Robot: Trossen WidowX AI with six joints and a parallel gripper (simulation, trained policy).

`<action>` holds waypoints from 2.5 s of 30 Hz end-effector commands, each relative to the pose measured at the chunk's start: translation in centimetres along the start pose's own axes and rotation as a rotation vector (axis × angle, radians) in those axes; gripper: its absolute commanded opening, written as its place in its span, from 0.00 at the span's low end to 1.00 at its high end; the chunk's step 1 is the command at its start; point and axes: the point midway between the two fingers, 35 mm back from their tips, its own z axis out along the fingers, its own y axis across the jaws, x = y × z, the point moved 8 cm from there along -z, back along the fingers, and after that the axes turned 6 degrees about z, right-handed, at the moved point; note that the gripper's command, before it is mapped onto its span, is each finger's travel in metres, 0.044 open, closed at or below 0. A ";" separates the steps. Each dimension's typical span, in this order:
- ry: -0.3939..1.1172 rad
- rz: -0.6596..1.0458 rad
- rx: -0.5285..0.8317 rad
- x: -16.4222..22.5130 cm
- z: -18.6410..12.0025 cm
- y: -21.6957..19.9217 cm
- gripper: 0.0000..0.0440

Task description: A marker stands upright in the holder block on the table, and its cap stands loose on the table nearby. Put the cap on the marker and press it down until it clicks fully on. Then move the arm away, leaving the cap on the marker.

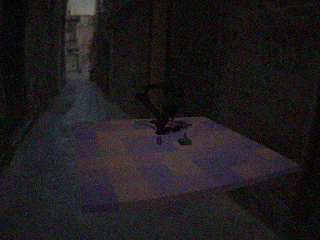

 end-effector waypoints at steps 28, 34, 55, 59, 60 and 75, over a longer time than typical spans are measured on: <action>0.079 0.249 -0.085 -3.9 -0.3 -2.1 0.59; 0.092 0.304 -0.095 -4.8 -0.2 -2.9 0.61; 0.152 0.490 -0.111 -6.8 1.0 -6.3 0.68; 0.166 0.524 -0.113 -7.0 1.4 -7.0 0.69; 0.170 0.533 -0.114 -7.0 1.4 -7.2 0.69; 0.227 0.649 -0.124 -7.3 3.1 -10.1 0.72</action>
